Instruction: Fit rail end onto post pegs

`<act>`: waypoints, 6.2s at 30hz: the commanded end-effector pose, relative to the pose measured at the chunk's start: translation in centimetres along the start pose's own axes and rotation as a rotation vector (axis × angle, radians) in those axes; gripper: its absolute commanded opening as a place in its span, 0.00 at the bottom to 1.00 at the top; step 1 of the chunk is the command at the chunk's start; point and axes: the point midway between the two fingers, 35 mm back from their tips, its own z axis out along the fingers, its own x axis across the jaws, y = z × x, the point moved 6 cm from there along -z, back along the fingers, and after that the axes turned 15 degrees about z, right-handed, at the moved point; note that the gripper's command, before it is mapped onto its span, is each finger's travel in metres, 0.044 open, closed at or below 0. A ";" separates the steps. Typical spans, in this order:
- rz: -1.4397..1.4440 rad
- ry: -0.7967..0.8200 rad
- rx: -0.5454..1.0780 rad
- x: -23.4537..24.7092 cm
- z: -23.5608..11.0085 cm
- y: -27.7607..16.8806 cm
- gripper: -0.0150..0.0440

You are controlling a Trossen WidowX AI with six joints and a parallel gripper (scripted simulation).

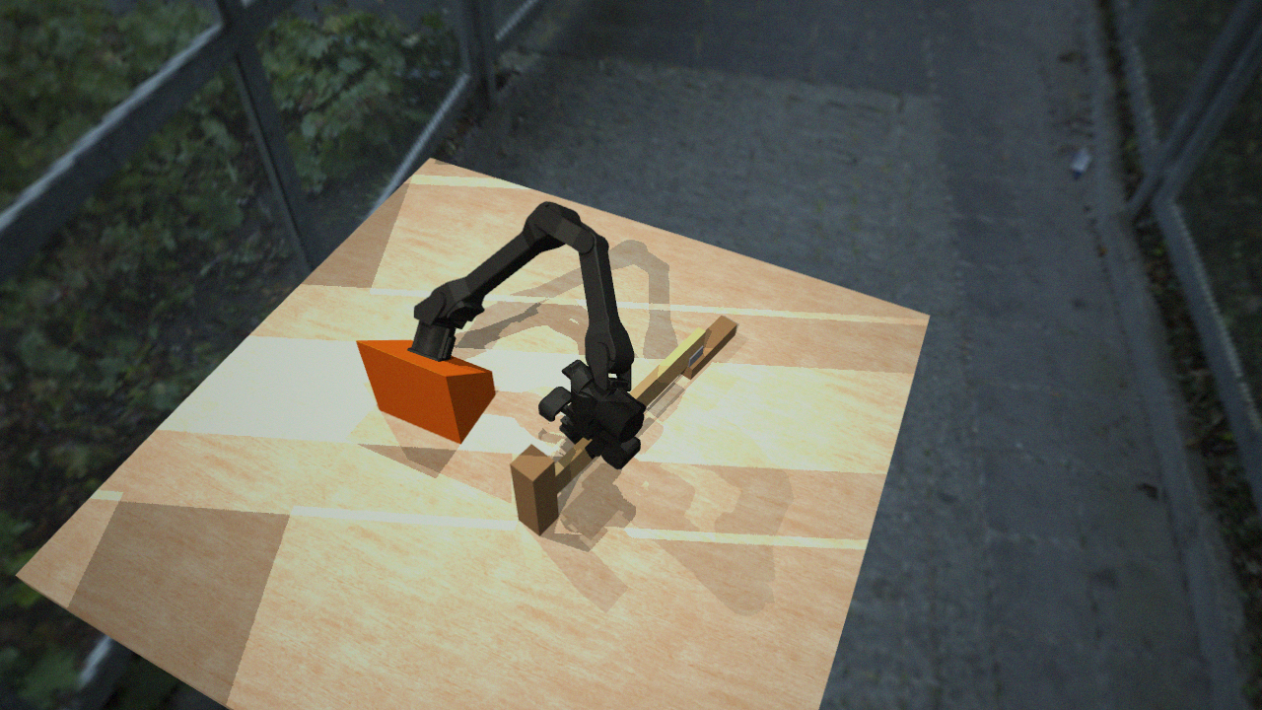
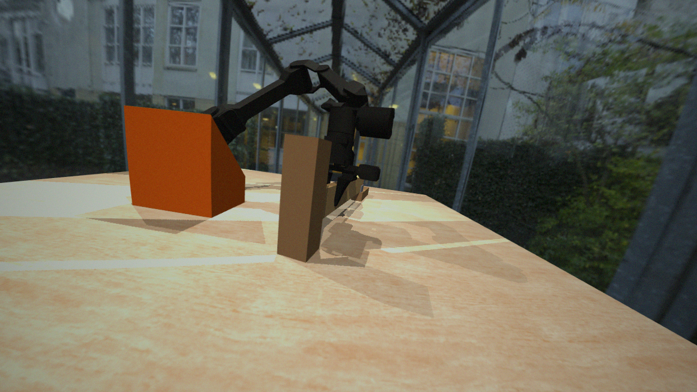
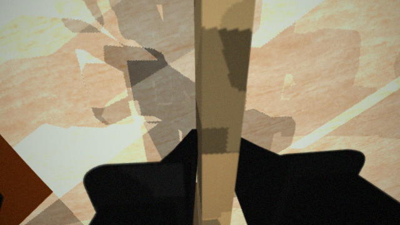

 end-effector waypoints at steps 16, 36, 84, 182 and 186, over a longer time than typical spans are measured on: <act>0.002 -0.002 -0.003 -0.1 0.1 -0.3 0.25; 0.002 -0.002 -0.003 -0.2 -0.1 -0.5 0.25; 0.002 -0.002 -0.004 0.0 0.1 0.0 0.25; 0.002 0.004 -0.006 -0.4 0.1 -1.3 0.70; 0.002 0.004 -0.006 -0.4 0.1 -1.3 0.88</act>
